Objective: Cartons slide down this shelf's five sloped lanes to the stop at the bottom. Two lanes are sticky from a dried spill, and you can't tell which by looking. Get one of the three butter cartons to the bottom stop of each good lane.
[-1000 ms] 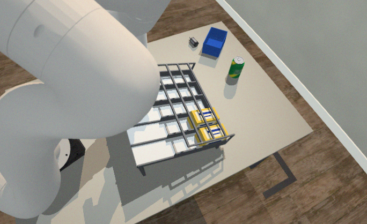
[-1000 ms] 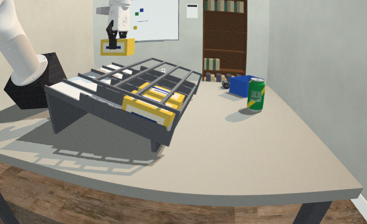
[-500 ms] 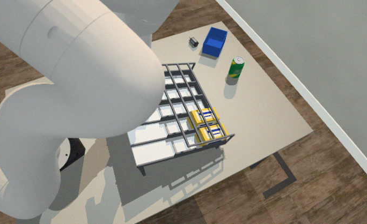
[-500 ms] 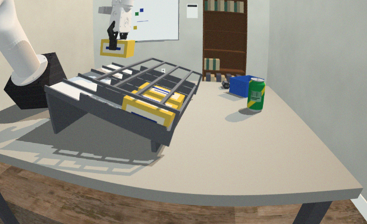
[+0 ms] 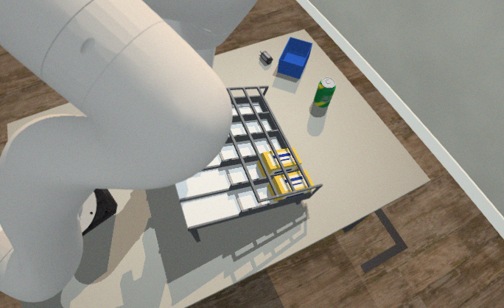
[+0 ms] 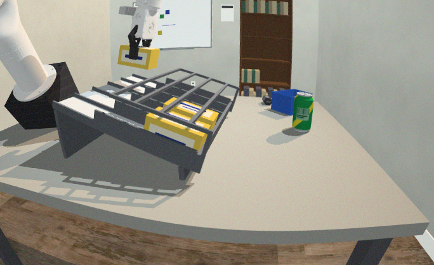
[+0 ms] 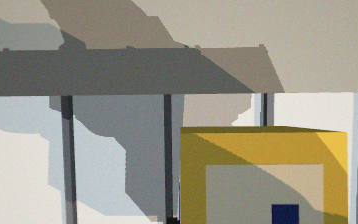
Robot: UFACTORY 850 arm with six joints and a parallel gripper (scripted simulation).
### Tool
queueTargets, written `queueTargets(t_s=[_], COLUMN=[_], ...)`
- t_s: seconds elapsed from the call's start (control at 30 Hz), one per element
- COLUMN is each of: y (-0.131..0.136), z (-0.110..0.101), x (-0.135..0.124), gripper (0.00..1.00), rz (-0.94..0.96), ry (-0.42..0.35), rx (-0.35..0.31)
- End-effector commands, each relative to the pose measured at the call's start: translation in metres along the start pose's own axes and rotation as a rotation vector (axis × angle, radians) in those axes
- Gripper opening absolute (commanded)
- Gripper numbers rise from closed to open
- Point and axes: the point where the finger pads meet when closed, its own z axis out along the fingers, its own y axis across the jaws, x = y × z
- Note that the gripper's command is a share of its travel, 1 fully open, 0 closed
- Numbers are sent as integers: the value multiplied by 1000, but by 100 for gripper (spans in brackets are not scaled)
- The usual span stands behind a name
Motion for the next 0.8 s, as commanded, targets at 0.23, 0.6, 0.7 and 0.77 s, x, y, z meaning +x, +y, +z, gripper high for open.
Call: queueTargets(t_s=[0.23, 0.6, 0.7, 0.77], y=[0, 0, 0, 0], z=[-1, 29, 29, 29], x=[-1, 1, 1, 1], gripper=[0, 0, 0, 0], rz=[1, 1, 1, 1], ry=[87, 82, 82, 82], rx=[-1, -2, -2, -2])
